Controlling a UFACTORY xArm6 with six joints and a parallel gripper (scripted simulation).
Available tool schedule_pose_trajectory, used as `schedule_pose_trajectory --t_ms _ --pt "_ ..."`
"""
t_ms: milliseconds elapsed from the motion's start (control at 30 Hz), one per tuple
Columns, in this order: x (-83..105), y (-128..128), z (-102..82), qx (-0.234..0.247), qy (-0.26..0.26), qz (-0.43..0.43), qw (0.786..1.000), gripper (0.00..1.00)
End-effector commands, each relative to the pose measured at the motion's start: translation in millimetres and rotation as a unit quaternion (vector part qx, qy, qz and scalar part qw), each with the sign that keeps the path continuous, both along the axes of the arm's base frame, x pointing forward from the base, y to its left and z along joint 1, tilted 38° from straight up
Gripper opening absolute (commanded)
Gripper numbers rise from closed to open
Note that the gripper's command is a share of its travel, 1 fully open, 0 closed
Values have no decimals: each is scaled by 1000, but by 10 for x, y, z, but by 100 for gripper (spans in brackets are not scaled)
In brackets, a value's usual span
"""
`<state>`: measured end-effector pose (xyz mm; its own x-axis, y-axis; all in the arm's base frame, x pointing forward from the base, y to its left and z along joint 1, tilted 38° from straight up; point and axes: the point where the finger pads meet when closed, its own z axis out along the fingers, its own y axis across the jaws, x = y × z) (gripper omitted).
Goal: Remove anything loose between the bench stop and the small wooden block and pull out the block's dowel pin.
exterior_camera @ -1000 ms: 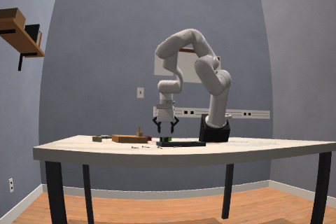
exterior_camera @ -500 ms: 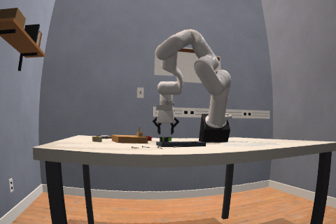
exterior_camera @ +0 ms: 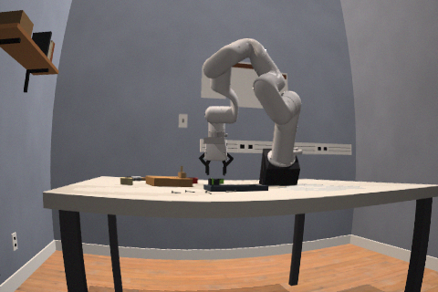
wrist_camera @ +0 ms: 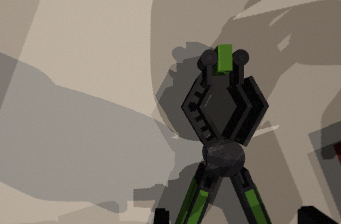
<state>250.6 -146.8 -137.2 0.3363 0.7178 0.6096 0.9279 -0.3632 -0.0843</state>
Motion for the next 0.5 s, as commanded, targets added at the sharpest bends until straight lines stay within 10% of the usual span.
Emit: schedule_pose_trajectory --t_ms 0,467 --pt "7 -10 1 -1 -1 0 1000 77" --pt "17 26 -48 -1 -1 0 1000 77"
